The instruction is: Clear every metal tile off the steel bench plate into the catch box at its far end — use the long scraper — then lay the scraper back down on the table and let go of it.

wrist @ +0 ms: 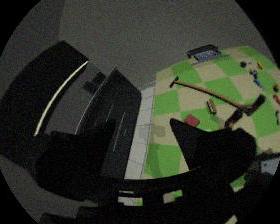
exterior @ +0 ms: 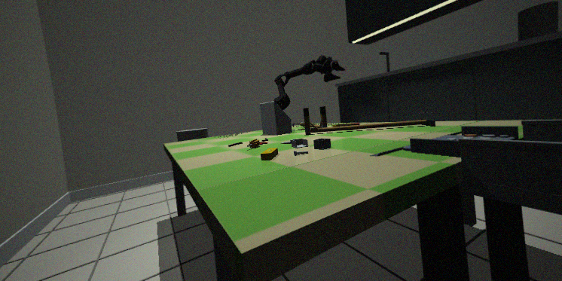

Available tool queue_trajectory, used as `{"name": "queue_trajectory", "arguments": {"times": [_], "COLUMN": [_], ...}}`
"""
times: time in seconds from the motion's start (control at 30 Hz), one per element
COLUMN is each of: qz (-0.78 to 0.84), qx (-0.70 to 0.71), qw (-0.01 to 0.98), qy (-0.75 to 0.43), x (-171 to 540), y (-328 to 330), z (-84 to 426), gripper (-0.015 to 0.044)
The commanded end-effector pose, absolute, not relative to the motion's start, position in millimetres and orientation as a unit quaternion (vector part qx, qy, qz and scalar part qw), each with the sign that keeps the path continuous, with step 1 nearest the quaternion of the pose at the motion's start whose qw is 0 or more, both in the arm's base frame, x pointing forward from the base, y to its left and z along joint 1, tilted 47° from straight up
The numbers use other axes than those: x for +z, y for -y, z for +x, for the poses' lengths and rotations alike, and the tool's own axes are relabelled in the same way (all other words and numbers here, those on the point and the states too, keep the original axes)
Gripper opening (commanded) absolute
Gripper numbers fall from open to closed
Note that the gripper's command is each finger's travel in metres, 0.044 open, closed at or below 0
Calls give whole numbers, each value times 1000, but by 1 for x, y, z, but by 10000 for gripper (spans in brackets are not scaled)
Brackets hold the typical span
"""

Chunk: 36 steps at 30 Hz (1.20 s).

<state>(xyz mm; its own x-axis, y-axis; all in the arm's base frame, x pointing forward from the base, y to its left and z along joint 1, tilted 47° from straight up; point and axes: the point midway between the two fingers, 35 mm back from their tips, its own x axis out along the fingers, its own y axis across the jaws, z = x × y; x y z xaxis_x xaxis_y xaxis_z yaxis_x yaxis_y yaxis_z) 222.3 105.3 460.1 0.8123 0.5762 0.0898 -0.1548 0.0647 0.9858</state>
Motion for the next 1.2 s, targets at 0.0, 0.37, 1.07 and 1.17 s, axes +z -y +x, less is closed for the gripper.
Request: {"name": "queue_trajectory", "arguments": {"times": [0.0, 0.37, 1.07, 1.17], "qz": [647, 687, 761, 771], "qx": [266, 288, 325, 329], "qw": [696, 645, 526, 507], "qy": [-163, -170, -196, -200], "x": [470, 491, 529, 534], "y": [-108, -118, -121, -120], "z": [212, 188, 142, 135], "gripper": [440, 440, 440, 440]}}
